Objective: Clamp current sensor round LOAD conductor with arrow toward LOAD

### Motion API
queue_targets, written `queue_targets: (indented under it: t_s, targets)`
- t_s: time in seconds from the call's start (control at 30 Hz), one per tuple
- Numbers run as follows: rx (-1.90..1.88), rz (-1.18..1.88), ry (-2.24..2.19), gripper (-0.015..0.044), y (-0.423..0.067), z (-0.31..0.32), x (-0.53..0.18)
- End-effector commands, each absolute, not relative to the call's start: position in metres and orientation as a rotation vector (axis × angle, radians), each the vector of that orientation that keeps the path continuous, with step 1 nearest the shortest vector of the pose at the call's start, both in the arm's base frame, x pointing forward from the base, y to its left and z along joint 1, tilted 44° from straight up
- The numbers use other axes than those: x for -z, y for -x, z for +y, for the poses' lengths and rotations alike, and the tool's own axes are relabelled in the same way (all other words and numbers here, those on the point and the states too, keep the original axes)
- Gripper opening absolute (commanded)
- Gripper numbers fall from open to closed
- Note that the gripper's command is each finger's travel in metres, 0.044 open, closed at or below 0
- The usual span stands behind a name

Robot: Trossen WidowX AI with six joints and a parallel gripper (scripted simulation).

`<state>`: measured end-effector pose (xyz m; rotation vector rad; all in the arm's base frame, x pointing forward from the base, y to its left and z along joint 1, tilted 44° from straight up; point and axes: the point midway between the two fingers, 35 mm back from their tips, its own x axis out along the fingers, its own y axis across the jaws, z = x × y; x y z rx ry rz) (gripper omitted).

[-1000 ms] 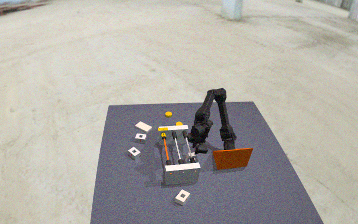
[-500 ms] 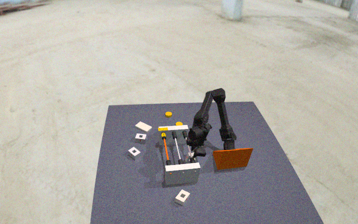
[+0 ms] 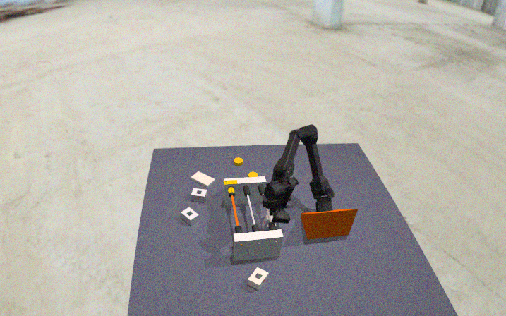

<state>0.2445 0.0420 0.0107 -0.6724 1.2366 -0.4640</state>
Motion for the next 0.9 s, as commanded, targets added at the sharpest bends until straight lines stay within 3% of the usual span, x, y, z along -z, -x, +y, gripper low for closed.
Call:
queue_targets:
  t_s: [0.0, 0.37, 0.5, 0.87]
  targets:
    - [0.464, 1.236, 0.671, 0.0174, -0.245, 0.043, -0.011]
    - [0.464, 1.236, 0.671, 0.0101, -0.245, 0.043, -0.011]
    - [0.465, 1.233, 0.679, 0.0, -0.245, 0.043, -0.013]
    - [0.462, 1.235, 0.677, 0.0, -0.231, 0.045, -0.013]
